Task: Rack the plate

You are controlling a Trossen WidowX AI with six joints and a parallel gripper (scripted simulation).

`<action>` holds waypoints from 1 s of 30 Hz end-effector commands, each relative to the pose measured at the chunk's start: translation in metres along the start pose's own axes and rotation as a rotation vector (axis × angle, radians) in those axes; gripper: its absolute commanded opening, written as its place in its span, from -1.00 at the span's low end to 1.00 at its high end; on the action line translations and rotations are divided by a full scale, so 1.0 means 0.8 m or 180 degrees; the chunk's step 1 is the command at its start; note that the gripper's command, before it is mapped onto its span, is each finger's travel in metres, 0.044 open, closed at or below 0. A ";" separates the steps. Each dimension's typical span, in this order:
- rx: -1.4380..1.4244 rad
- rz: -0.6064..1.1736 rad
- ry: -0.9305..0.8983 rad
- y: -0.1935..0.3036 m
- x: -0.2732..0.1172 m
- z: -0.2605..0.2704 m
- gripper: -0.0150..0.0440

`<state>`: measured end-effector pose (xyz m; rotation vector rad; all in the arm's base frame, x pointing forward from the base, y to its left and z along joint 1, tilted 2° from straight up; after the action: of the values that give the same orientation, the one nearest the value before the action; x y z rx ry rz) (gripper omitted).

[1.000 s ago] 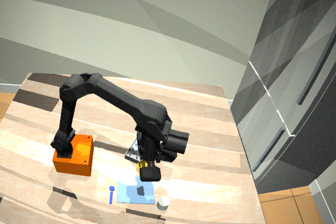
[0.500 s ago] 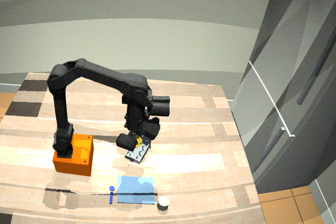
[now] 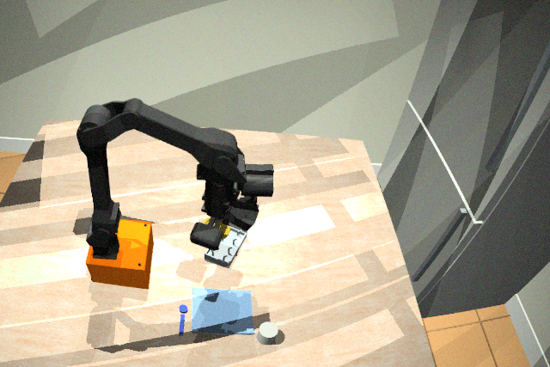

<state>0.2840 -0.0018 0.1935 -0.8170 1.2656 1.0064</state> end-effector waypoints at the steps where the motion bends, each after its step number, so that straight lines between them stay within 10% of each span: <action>1: -0.0218 0.0069 -0.0221 -0.007 0.018 -0.005 -0.49; 30: -0.1980 -0.0521 -0.2069 -0.035 0.130 -0.059 -0.49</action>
<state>0.2957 -0.0364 0.0904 -0.9129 0.4080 1.4061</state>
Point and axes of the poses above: the point midway between the two fingers, 35 mm back from their tips, its own x axis out along the fingers, its own z axis across the jaws, y = z × x, the point moved 9 cm from there along -x, back along the fingers
